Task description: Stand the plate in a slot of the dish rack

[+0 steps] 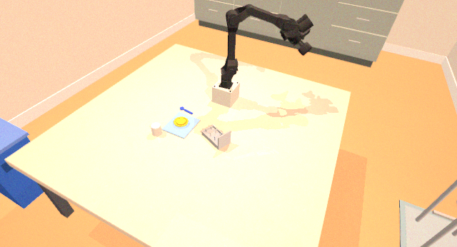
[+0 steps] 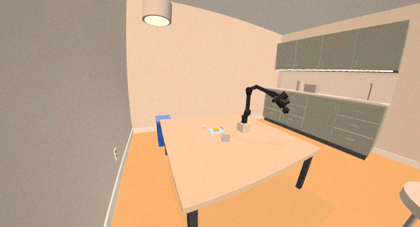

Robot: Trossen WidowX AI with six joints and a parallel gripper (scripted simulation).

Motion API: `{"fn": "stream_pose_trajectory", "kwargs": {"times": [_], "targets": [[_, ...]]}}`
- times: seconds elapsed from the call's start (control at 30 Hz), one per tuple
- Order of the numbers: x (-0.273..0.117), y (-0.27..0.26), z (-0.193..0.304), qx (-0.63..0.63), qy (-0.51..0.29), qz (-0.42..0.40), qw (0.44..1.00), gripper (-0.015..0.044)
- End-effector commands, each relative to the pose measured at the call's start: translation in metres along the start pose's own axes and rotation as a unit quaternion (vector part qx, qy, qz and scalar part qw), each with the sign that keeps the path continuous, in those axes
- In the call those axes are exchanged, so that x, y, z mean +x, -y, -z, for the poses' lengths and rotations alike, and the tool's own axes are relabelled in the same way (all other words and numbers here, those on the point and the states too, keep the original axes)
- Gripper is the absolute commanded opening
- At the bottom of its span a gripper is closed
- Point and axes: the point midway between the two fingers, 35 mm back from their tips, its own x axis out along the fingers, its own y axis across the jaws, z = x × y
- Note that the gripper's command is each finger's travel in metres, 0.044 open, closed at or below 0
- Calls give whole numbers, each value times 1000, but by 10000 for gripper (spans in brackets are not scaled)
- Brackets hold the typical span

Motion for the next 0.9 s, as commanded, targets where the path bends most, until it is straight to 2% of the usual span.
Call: {"fn": "stream_pose_trajectory", "kwargs": {"times": [0.0, 0.47, 0.87], "targets": [[-22, 54, 16, 47, 0, 63, 997, 400], [-119, 182, 86, 184, 12, 239, 953, 400], [-220, 243, 183, 326, 10, 365, 872, 400]]}}
